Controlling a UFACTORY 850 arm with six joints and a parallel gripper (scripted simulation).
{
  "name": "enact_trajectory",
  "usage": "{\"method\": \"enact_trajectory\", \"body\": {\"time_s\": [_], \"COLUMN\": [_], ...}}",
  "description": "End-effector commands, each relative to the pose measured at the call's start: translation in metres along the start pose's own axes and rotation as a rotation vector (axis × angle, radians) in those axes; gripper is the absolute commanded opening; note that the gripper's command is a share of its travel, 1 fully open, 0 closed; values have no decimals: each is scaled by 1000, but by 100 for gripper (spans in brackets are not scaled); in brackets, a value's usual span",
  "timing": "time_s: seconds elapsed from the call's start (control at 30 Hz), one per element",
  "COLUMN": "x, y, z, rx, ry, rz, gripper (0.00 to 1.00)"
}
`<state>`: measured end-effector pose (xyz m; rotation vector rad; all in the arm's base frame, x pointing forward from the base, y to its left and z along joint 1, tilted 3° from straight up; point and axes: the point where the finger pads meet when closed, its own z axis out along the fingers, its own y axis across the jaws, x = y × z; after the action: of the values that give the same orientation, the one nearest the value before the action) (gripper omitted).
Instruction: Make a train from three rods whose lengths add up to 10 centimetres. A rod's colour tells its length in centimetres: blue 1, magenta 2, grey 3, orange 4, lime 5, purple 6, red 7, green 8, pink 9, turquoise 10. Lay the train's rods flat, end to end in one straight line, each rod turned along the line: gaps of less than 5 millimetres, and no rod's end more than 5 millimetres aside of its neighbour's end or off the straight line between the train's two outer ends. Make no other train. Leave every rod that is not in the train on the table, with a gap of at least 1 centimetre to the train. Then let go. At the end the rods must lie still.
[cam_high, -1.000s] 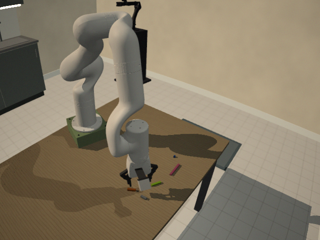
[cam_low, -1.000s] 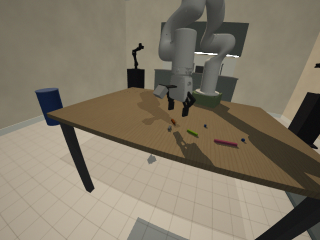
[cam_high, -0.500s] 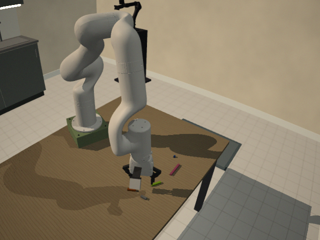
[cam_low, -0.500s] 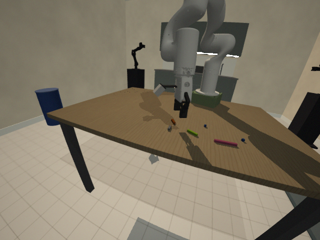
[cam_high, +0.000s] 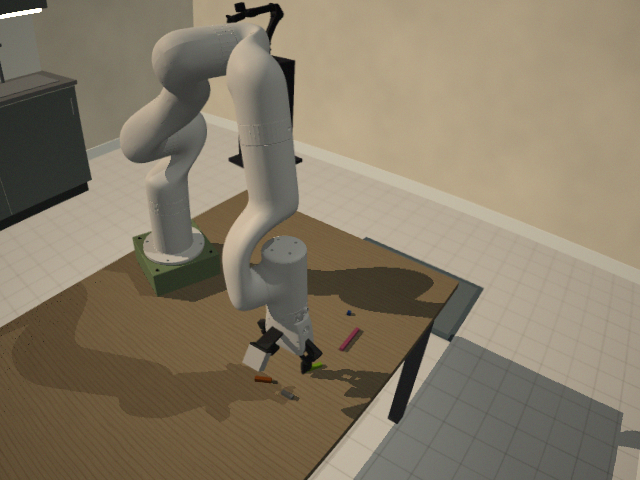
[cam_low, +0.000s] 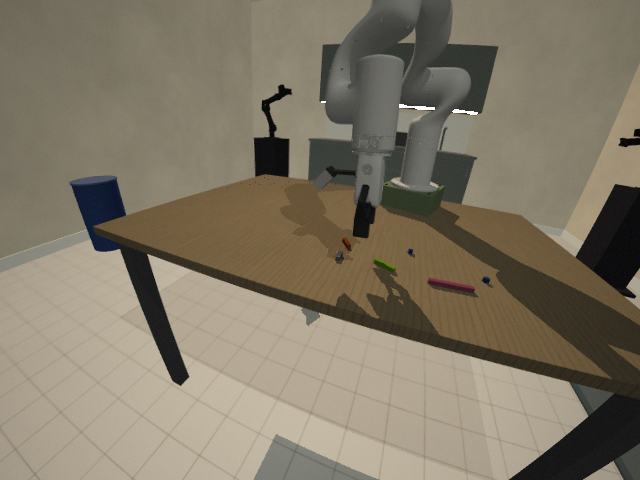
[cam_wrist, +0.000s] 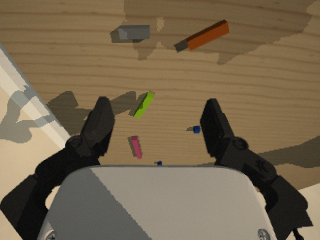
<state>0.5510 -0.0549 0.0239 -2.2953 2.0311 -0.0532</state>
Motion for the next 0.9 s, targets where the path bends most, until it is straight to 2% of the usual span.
{"method": "enact_trajectory", "body": {"time_s": [0.0,0.23,0.3,0.37,0.8,0.87], "x": [-4,-9,-9,-12,-23,-23], "y": [-3,-6,-6,-7,-12,-12], "z": [-1,0,0,0,0,0], "rx": [-23,-18,-18,-15,-5,-5], "ry": [45,48,48,49,52,52], "rz": [159,389,389,505,914,914], "gripper": [100,100,100,100,100,100]}}
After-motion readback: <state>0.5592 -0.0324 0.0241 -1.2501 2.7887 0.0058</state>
